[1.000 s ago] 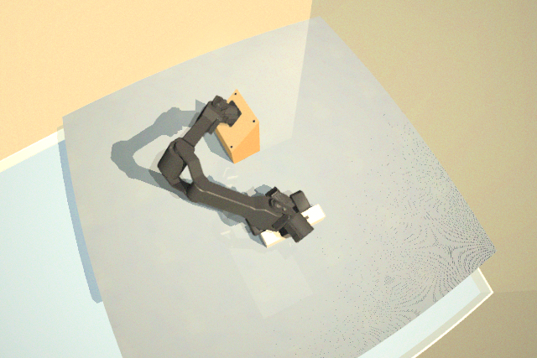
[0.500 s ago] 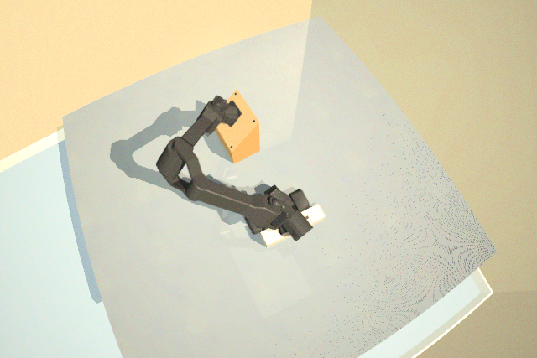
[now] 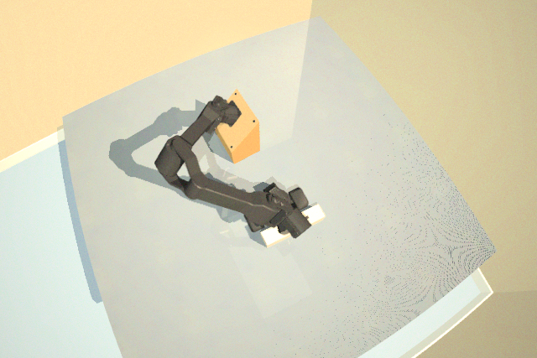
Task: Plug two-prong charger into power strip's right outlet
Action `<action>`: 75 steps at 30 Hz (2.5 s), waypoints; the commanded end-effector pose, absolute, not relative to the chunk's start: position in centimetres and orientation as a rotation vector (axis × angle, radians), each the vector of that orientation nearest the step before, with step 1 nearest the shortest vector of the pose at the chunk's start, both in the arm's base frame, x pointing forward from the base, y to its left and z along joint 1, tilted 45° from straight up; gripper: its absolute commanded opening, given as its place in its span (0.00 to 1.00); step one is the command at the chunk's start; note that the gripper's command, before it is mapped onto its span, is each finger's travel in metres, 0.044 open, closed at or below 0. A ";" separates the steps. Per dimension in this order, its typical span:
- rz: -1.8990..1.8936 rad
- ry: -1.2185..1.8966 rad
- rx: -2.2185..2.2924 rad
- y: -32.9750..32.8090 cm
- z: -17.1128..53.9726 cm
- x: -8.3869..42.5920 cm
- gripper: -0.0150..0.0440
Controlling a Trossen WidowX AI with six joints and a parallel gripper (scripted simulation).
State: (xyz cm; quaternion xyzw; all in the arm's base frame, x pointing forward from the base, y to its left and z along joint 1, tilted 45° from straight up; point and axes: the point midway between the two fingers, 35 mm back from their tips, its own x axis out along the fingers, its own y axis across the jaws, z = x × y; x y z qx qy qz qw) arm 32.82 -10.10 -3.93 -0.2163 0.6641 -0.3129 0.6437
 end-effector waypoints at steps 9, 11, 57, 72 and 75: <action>-0.719 1.509 -0.494 -10.0 -4.0 31.6 1.00; -0.719 1.509 -0.494 -10.0 -4.0 31.4 1.00; -0.549 1.099 -0.614 -5.7 -0.7 29.5 1.00; -0.502 0.943 -0.646 -4.3 1.2 29.6 1.00; -0.502 0.943 -0.646 -4.3 1.2 29.6 1.00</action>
